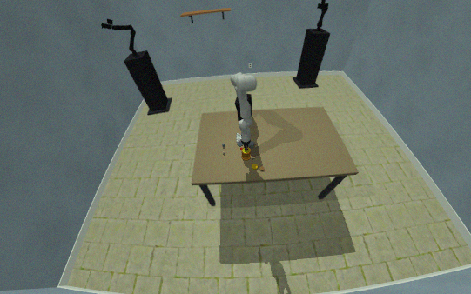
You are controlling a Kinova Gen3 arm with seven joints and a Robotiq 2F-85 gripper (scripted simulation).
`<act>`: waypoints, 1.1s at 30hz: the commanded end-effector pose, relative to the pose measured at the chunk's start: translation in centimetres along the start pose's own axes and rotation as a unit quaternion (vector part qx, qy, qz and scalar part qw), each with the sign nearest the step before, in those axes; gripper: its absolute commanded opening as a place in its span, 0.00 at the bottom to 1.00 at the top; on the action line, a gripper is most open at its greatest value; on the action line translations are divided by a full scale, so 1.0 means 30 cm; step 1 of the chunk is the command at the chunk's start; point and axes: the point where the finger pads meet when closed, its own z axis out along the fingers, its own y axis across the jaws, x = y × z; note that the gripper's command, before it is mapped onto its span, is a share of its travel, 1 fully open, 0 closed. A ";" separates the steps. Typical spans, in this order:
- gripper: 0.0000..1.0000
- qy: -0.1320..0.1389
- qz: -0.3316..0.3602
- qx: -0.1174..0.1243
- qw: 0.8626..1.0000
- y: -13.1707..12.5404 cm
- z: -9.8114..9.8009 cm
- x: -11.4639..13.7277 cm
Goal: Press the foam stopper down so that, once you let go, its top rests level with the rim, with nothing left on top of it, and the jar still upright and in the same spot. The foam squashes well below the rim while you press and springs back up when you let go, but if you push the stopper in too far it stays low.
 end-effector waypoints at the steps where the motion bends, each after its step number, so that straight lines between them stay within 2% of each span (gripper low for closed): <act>1: 0.00 0.000 0.000 0.000 1.000 0.001 0.000 0.000; 17: 0.00 0.000 0.000 0.000 1.000 0.001 -0.010 0.000; 25: 0.00 0.000 0.000 0.000 1.000 0.000 -0.054 0.000; 33: 0.00 0.000 0.000 0.000 1.000 0.000 -0.131 0.000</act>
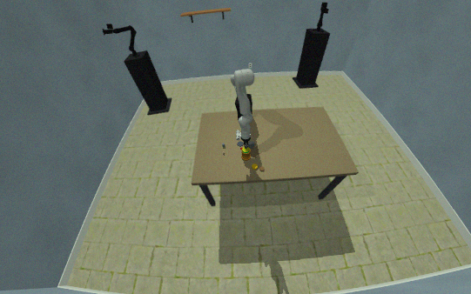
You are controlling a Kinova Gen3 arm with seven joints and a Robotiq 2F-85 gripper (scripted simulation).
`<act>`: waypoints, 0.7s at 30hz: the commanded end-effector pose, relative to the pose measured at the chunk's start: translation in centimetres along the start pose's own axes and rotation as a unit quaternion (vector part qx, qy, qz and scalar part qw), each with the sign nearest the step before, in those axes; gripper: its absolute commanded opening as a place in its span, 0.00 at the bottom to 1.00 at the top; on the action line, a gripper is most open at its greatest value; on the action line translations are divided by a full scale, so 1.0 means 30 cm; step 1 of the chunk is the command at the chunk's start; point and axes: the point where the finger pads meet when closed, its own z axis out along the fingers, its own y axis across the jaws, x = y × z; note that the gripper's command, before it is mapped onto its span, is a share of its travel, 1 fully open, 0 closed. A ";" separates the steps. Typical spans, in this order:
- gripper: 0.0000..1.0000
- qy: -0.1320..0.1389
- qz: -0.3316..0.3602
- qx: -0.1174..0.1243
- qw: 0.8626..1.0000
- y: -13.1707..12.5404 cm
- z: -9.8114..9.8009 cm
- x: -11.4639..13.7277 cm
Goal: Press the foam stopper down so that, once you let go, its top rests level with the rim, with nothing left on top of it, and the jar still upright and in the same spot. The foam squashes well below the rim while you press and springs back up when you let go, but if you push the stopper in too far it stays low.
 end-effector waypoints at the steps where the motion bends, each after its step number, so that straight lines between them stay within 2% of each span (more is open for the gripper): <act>1: 0.00 -0.002 0.002 0.008 1.000 -0.020 -0.041 -0.001; 7: 0.00 -0.002 0.002 0.008 1.000 -0.019 -0.070 -0.001; 21: 0.00 -0.002 0.002 0.008 1.000 -0.019 -0.073 -0.001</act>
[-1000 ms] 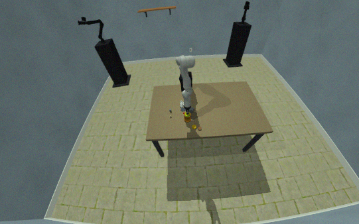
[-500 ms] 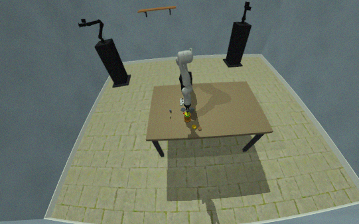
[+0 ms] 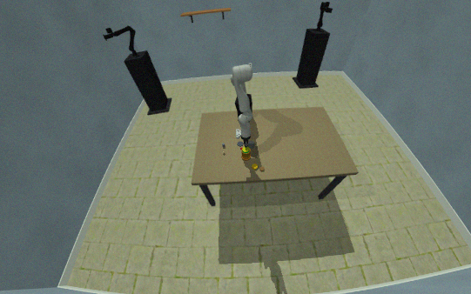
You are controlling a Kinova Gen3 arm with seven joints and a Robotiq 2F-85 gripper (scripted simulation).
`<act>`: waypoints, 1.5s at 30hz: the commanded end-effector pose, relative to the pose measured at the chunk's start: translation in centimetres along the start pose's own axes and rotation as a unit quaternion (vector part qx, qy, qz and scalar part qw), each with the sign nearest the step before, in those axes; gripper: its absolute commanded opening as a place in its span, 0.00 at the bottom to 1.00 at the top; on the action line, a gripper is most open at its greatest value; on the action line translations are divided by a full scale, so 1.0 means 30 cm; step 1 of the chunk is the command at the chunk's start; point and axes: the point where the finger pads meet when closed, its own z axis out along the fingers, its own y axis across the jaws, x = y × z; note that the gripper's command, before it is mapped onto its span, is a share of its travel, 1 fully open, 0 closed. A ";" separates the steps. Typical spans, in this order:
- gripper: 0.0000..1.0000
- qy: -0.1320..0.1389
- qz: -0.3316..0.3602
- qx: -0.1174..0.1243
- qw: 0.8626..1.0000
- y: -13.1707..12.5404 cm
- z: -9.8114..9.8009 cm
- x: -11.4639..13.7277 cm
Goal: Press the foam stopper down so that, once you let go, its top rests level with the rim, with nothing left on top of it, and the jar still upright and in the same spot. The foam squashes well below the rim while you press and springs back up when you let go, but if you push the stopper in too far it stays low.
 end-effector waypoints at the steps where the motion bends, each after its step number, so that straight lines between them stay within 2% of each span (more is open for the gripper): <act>1: 0.00 0.000 0.000 0.001 1.000 -0.002 -0.002 0.000; 22: 0.00 0.000 0.000 0.001 1.000 -0.002 0.009 0.000; 34: 0.00 0.000 0.000 0.001 1.000 -0.002 0.097 0.000; 45: 0.00 0.000 0.000 0.001 1.000 -0.002 0.101 0.000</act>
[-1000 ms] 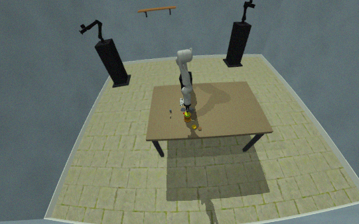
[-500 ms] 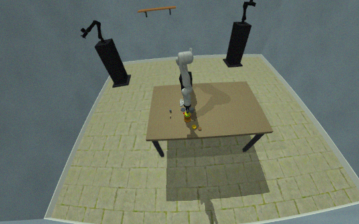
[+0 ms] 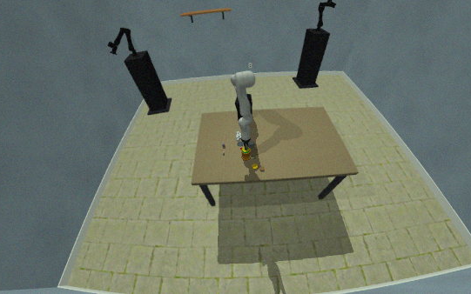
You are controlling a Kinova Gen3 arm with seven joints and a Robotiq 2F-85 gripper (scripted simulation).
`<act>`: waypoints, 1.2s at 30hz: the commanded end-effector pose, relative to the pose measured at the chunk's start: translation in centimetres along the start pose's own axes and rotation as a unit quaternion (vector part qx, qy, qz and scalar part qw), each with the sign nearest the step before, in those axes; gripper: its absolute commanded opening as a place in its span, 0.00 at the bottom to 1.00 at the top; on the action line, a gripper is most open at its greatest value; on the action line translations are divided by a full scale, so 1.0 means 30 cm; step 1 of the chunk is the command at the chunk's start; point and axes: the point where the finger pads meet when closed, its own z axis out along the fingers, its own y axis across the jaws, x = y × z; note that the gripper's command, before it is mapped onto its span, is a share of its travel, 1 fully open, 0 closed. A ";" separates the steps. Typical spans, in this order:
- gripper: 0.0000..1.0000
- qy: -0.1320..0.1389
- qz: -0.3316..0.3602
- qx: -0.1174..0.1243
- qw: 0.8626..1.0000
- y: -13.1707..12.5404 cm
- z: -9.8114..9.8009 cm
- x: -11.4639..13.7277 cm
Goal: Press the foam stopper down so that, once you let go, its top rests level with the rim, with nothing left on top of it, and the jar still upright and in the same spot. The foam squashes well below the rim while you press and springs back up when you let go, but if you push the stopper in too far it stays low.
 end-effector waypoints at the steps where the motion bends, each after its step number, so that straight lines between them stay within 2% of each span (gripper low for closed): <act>1: 0.00 0.000 0.000 0.000 1.000 -0.001 0.000 0.000; 36: 0.00 0.000 0.000 0.000 1.000 -0.001 0.040 0.000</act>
